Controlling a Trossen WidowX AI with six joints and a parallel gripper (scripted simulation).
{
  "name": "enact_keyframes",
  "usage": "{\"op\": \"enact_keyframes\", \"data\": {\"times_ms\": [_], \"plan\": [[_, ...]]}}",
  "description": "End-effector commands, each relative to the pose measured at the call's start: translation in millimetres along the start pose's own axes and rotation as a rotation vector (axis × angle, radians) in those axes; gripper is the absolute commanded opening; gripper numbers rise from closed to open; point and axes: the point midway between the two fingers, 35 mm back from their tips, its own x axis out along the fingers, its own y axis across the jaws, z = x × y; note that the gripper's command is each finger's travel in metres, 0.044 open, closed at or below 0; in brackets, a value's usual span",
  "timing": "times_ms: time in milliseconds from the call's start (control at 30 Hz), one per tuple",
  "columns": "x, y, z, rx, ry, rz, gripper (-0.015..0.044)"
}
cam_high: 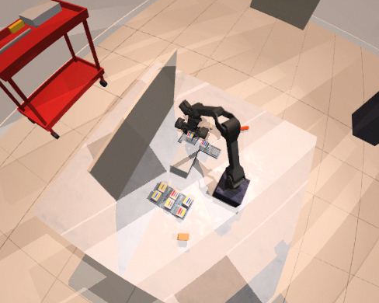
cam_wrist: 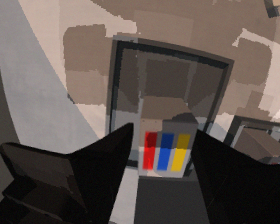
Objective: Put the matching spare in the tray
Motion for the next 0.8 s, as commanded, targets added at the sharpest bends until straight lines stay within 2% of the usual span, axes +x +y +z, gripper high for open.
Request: {"op": "enact_keyframes", "data": {"times_ms": [0,167,233,367,433,767], "plan": [[-0.5,0.2,0.2,0.000,-0.001,0.000,0.0315],[-0.5,0.2,0.2,0.000,-0.001,0.000,0.0440],[-11.7,1.6,1.1,0.000,-0.001,0.001,0.0440],[-80.9,2.5,1.8,-0.002,-0.001,0.002,0.0440],[-104.5,0.0,0.2,-0.003,0.000,0.002,0.0440],[-110.7,2.2,2.2,-0.005,-0.014,0.021,0.0440]]}}
